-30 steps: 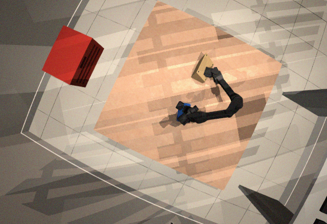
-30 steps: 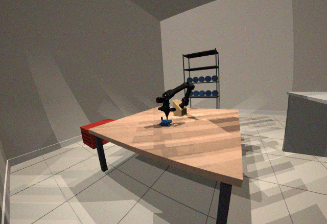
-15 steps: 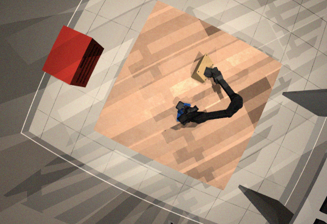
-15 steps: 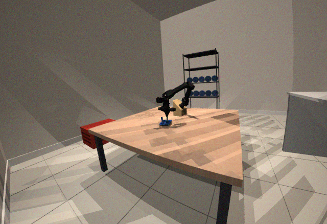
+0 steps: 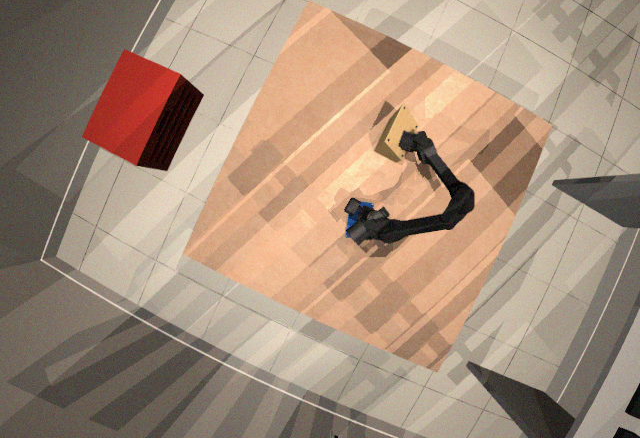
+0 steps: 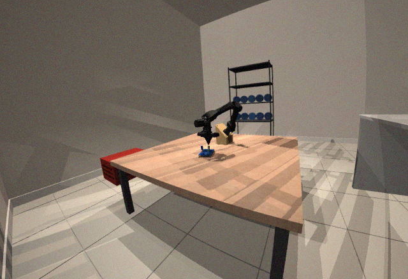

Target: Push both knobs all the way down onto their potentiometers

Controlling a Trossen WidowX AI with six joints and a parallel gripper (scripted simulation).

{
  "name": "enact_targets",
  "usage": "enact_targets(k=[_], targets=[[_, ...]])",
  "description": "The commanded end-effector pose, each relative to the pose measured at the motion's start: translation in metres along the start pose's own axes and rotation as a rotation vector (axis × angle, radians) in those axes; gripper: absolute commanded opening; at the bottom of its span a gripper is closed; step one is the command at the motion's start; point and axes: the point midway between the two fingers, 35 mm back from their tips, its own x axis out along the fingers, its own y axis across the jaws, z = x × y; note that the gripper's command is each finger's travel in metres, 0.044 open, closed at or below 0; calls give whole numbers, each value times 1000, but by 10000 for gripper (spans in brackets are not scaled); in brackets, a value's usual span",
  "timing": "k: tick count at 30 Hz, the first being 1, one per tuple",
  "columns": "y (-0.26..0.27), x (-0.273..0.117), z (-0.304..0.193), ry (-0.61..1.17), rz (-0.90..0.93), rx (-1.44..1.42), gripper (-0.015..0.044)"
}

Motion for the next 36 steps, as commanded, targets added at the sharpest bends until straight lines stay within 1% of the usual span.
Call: enact_targets(k=[1,8,10,13,16,36], targets=[[0,0,0,0,0,0,26],[0,0,0,0,0,0,210],[-1,-3,2,-13,-7,-15,157],[-7,-18,9,-69,-42,-74,79],[-8,-21,13,-79,-45,-25,0],[-6,-31,33,-74,-15,659,0]])
